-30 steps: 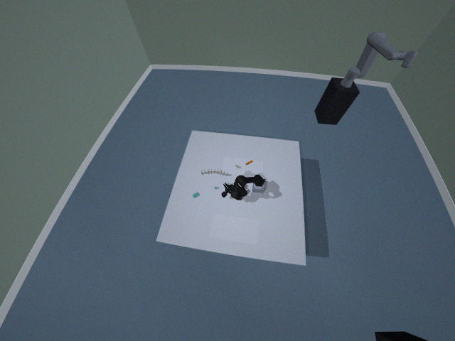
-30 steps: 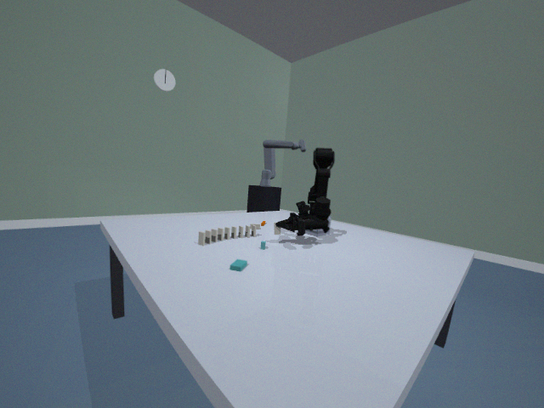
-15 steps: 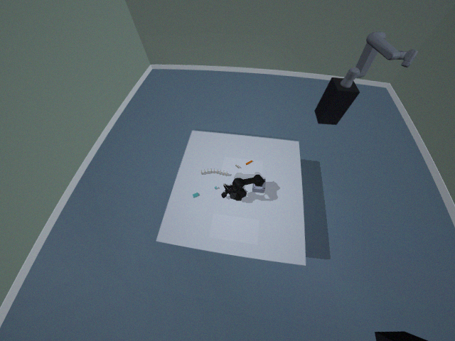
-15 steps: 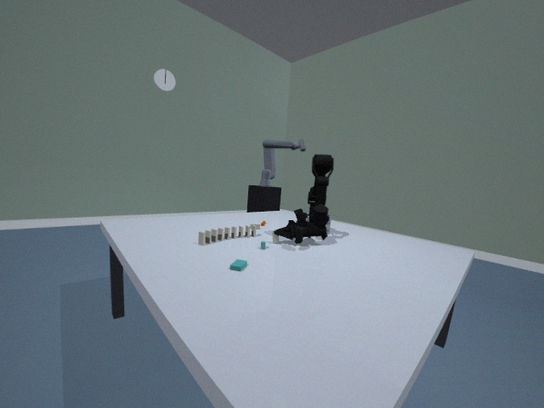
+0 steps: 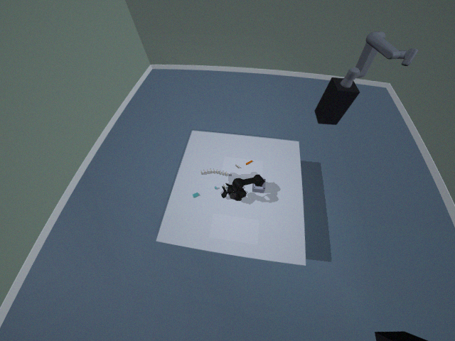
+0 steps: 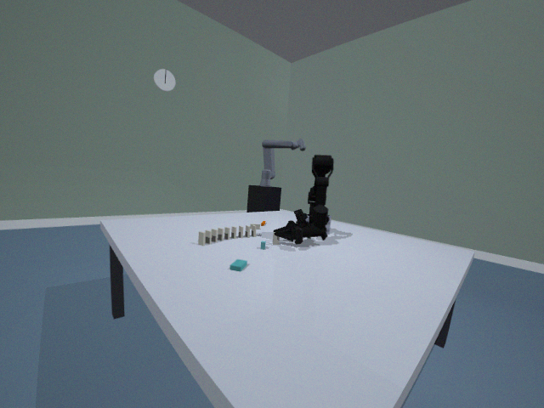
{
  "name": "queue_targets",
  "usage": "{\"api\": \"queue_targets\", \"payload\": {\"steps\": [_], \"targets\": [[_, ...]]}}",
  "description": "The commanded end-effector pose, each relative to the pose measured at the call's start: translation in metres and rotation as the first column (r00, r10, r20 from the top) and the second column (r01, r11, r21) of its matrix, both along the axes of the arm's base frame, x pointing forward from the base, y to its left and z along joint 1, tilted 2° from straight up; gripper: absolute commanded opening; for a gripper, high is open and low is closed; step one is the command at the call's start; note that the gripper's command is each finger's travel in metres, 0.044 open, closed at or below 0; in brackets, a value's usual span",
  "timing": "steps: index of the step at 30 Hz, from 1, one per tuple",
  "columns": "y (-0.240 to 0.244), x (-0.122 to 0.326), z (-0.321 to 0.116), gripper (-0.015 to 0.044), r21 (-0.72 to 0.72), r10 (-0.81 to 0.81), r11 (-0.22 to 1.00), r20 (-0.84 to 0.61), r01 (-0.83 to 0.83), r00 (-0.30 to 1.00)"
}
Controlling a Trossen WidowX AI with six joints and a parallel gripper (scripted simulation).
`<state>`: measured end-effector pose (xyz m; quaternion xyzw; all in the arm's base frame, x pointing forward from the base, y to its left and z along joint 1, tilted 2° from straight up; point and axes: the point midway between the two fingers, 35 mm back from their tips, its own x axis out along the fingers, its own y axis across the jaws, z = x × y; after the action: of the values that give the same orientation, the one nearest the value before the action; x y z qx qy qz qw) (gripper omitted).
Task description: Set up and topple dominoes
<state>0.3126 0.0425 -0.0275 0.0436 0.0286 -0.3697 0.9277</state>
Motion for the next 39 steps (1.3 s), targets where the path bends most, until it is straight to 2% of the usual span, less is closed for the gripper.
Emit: {"api": "queue_targets", "payload": {"steps": [1, 5, 11, 17, 20, 24, 29, 39], "targets": [[0.000, 0.000, 0.000, 0.0336, 0.006, 0.001, 1.000, 0.005, -0.001, 1.000], [0.000, 0.000, 0.001, 0.0440, 0.006, 0.001, 1.000, 0.005, -0.001, 1.000], [0.001, -0.001, 0.045, 0.0440, 0.001, 0.000, 1.000, 0.001, 0.000, 1.000], [0.001, 0.000, 0.049, 0.0440, -0.006, 0.006, 1.000, -0.013, -0.006, 1.000], [0.009, 0.026, 0.040, 0.0440, -0.086, 0.076, 0.992, -0.205, -0.096, 0.976], [0.015, 0.061, 0.028, 0.0440, -0.143, 0.169, 0.948, -0.526, -0.282, 0.834], [0.010, 0.082, 0.021, 0.0440, -0.051, 0.250, 0.857, -0.829, -0.512, 0.501], [0.001, 0.088, 0.042, 0.0440, 0.177, 0.360, 0.713, -0.923, -0.678, 0.138]]}}
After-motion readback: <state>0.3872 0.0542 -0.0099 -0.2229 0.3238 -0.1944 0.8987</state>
